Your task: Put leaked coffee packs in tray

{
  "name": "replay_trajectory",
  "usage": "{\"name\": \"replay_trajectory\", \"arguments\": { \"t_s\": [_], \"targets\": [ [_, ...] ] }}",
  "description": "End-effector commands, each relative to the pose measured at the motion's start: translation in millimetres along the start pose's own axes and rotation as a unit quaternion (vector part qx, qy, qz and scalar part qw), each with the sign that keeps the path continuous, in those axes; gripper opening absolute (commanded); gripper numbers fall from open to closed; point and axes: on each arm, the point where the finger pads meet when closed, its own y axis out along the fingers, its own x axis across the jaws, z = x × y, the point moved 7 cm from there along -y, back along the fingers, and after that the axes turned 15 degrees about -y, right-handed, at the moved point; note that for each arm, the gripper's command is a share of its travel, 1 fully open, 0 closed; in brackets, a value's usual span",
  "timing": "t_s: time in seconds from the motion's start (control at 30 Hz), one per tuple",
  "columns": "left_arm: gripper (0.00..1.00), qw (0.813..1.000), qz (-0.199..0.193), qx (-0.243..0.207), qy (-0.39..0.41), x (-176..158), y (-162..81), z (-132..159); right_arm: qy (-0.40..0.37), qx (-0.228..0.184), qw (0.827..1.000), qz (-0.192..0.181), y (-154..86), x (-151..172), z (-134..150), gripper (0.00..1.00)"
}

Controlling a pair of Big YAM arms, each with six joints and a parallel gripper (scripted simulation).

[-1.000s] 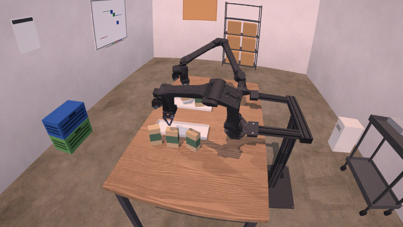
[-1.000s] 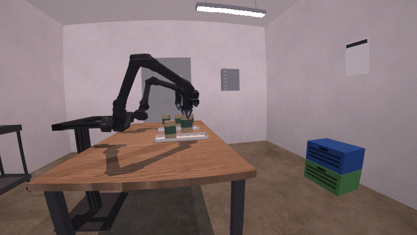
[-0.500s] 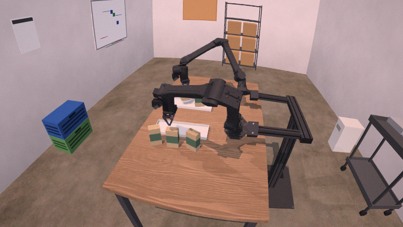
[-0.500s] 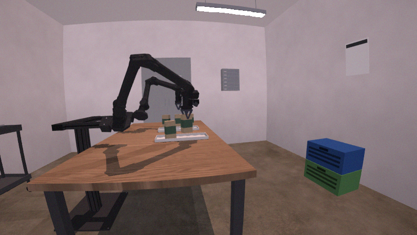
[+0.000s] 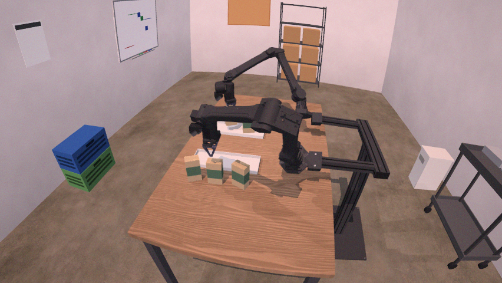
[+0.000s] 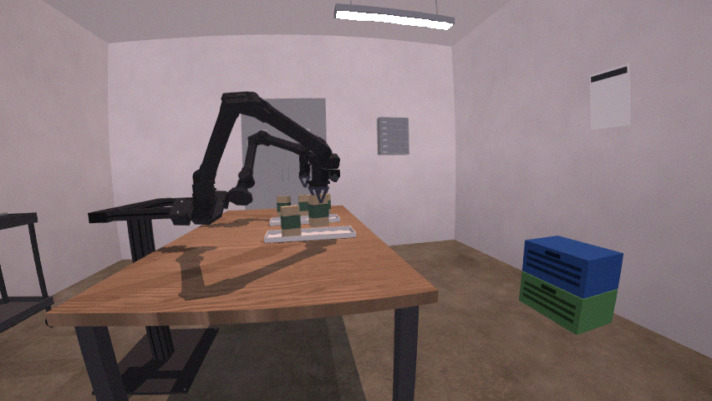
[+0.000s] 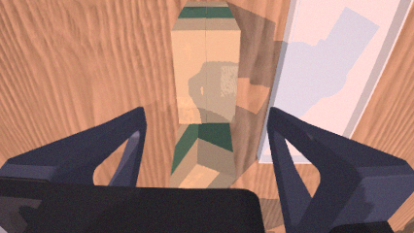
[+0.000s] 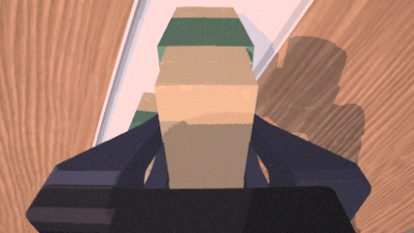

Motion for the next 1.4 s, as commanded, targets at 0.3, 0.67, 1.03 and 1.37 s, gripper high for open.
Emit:
{"name": "replay_trajectory", "arguments": {
  "t_s": [0.3,0.67,1.03,1.37],
  "targets": [
    [0.76,1.000,0.003,-0.005,-0.012,-0.3,-5.9,-6.6,0.001,-0.005,1.000,0.003,13.9,-2.7,-4.6,0.23],
    [0.76,1.000,0.003,-0.005,-0.012,-0.3,-5.9,-6.6,0.005,-0.008,1.000,0.004,22.3,-5.7,-3.5,0.23],
    [0.76,1.000,0.003,-0.005,-0.012,-0.3,-5.9,-6.6,0.004,-0.010,1.000,0.005,34.2,-5.0,-6.9,0.23],
    [0.76,1.000,0.003,-0.005,-0.012,-0.3,-5.9,-6.6,0.010,-0.019,1.000,0.008,25.2,-9.6,-9.6,0.23]
  ]
}}
